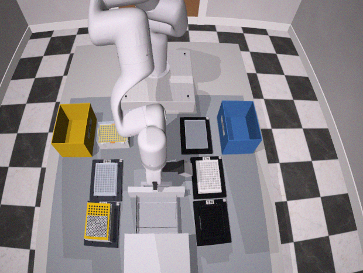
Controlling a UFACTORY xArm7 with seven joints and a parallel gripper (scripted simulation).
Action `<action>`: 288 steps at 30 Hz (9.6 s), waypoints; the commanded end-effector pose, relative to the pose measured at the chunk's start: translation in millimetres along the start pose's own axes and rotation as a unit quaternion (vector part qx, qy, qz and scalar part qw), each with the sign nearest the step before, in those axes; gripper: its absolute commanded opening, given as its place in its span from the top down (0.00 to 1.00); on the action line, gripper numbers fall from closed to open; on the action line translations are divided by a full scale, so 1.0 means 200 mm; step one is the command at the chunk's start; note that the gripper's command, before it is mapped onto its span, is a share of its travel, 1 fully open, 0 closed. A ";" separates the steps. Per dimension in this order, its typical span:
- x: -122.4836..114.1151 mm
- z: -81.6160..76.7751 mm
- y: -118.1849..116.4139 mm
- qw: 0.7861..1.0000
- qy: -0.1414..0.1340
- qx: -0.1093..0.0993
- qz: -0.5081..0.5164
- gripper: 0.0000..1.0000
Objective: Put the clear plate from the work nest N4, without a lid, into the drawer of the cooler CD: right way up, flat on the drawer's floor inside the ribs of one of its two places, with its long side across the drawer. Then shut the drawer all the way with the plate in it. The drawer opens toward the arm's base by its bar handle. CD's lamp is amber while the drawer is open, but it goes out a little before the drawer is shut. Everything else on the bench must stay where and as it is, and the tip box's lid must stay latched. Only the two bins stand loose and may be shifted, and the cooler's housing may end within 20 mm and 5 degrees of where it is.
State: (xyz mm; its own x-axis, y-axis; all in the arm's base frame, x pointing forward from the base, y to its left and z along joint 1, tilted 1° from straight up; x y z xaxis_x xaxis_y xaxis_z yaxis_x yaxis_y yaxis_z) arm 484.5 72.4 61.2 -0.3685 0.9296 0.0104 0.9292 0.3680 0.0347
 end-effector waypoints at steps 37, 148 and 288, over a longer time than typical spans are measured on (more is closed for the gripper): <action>0.01 -0.08 -0.03 1.000 0.004 0.011 -0.001 0.79; -0.85 -0.53 -0.21 0.835 -0.003 0.011 0.550 0.00; -0.92 0.09 -0.24 0.715 -0.005 0.010 0.699 0.00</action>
State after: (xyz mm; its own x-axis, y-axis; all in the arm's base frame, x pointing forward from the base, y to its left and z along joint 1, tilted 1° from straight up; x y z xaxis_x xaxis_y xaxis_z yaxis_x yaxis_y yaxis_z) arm 506.3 -115.1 40.1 0.9207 0.3901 0.0090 0.3902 -0.9205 -0.0199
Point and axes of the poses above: the point where the finger pads meet when closed, its own z axis out along the fingers, its own y axis across the jaws, x = y × z, the point moved 8 cm from there along -z, back along the fingers, and after that the axes turned 14 degrees about -z, right-handed, at the moved point
